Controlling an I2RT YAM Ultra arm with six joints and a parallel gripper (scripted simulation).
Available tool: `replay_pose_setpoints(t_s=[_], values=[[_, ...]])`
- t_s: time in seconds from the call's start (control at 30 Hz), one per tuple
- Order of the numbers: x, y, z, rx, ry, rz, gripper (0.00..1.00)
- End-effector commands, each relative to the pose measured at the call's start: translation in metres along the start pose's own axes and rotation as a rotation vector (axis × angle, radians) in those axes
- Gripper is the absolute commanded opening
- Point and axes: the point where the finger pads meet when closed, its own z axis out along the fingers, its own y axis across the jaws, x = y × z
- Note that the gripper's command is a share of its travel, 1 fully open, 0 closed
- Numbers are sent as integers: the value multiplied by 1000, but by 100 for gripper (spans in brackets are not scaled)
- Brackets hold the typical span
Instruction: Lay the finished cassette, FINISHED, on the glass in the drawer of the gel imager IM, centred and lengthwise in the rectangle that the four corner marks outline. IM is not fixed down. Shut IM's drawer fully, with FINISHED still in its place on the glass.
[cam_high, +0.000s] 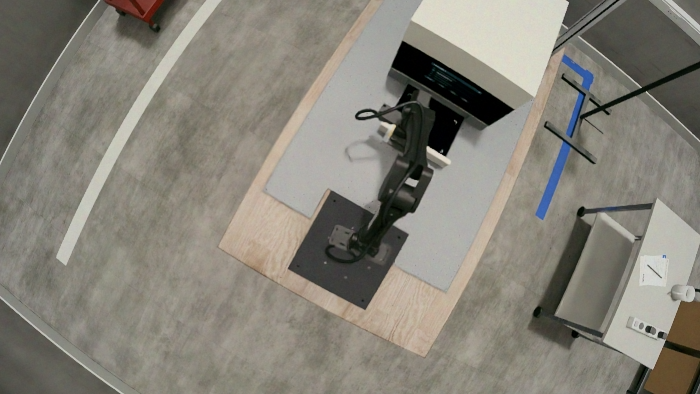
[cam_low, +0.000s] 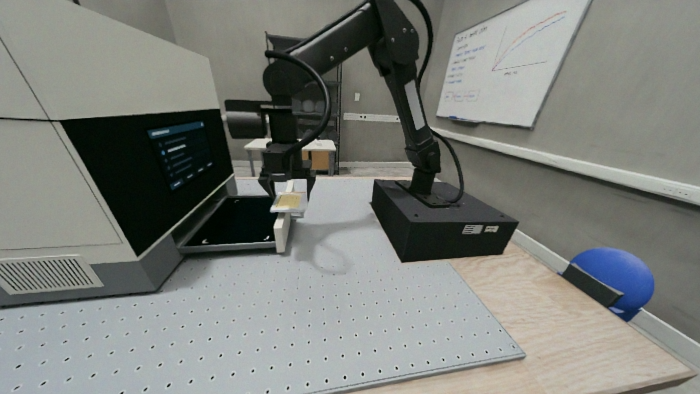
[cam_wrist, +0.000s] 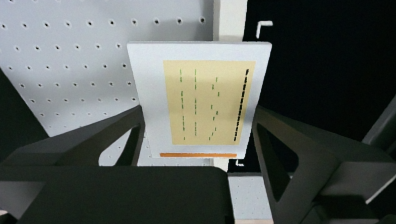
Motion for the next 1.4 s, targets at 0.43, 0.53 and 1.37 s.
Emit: replay_pose_setpoints(t_s=[0.43, 0.53, 1.37], values=[[61, -30, -7, 14, -5, -25, 0], [52, -31, -16, 37, -8, -44, 0], [56, -32, -16, 36, -13, -31, 0]])
